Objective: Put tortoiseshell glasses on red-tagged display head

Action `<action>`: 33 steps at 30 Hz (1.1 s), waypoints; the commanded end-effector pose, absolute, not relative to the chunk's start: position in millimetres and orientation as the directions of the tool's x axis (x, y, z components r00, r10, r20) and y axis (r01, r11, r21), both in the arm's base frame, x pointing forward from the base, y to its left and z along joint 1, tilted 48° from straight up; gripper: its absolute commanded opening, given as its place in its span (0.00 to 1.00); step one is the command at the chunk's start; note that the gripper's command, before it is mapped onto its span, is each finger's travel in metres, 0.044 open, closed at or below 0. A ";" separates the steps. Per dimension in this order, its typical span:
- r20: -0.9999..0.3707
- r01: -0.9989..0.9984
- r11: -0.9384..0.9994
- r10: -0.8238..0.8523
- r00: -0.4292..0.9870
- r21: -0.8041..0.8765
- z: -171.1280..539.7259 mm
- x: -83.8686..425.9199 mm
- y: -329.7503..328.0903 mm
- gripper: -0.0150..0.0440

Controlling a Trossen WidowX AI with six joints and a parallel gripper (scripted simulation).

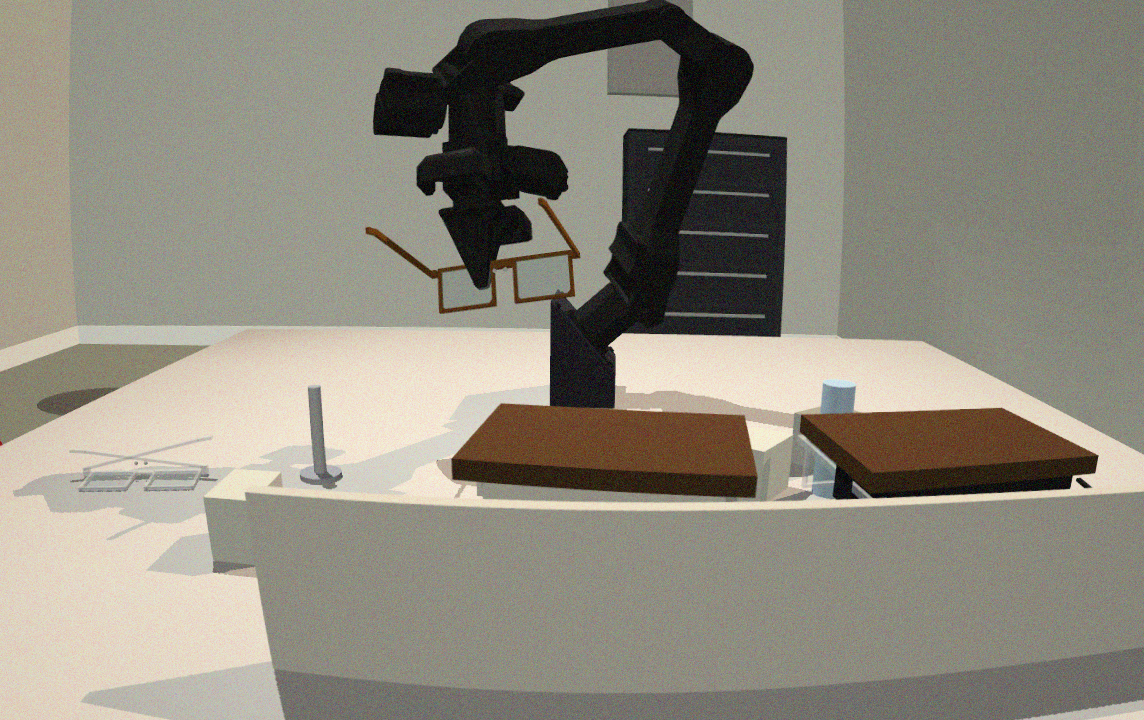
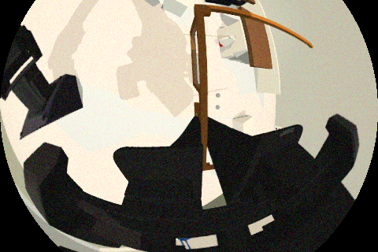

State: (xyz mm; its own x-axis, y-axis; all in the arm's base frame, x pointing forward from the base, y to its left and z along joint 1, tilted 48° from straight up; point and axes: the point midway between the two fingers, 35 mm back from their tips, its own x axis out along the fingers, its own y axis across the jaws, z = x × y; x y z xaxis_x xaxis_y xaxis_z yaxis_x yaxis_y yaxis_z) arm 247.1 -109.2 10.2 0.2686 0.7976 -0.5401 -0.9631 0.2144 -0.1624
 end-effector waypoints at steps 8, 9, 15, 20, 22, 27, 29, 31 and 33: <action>-0.482 -0.872 0.180 0.773 0.411 -0.455 9.6 233.3 -127.5 0.25; -0.477 -0.859 0.175 0.769 0.425 -0.482 9.6 232.0 -129.4 0.25; -0.483 -0.858 0.171 0.766 0.425 -0.484 9.8 232.3 -131.9 0.25; -0.483 -0.858 0.171 0.766 0.425 -0.484 9.8 232.3 -131.9 0.25; -0.483 -0.858 0.171 0.766 0.425 -0.484 9.8 232.3 -131.9 0.25; -0.483 -0.858 0.171 0.766 0.425 -0.484 9.8 232.3 -131.9 0.25; -0.483 -0.858 0.171 0.766 0.425 -0.484 9.8 232.3 -131.9 0.25; -0.483 -0.858 0.171 0.766 0.425 -0.484 9.8 232.3 -131.9 0.25; -0.483 -0.858 0.171 0.766 0.425 -0.484 9.8 232.3 -131.9 0.25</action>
State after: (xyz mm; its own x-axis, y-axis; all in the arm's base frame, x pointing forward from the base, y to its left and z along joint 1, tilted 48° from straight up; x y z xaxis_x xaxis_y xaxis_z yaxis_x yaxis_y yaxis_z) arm 232.3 -131.5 9.8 0.4251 0.7665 -0.4814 -0.8562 0.1681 -0.4885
